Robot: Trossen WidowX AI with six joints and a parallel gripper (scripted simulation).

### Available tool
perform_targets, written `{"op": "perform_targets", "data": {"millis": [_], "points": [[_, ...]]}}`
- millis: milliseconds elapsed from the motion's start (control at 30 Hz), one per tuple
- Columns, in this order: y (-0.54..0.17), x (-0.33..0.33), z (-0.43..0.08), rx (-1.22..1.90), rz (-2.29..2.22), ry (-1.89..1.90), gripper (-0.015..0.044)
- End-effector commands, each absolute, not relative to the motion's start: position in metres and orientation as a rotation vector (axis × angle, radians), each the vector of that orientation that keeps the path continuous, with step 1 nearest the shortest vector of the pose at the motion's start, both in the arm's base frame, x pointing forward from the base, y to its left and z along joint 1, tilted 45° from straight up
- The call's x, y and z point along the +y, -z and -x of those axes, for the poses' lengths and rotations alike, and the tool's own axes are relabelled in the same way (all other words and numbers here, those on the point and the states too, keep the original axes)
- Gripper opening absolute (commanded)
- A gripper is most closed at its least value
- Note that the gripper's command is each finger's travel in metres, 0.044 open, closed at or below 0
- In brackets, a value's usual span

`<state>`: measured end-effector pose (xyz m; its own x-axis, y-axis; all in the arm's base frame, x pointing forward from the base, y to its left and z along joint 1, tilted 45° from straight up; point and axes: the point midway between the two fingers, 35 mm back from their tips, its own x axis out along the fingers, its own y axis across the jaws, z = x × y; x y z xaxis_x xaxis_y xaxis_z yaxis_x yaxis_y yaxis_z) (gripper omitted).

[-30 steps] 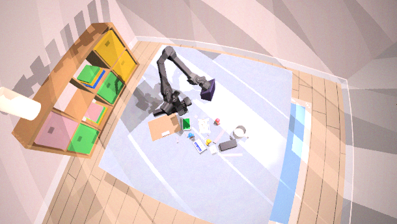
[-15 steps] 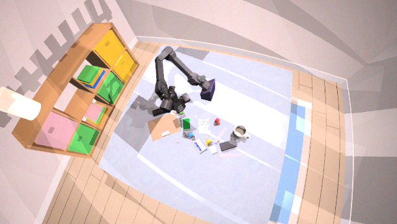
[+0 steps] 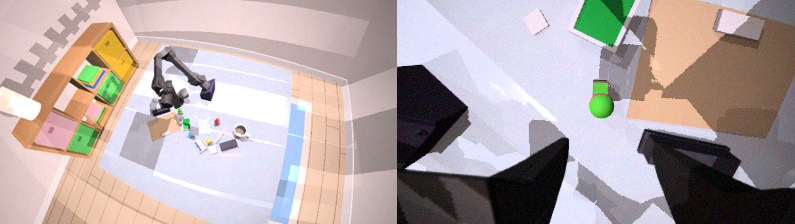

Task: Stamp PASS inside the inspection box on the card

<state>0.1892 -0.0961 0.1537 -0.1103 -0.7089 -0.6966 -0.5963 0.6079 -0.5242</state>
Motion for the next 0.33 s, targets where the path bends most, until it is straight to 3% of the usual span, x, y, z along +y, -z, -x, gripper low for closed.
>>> {"op": "perform_targets", "data": {"millis": [0, 300], "points": [[-0.1545, -0.0947, -0.1888, 1.796, 1.055, 0.134, 0.0256], [-0.154, -0.0959, -0.1893, 1.795, 1.061, 0.136, 0.0256]]}}
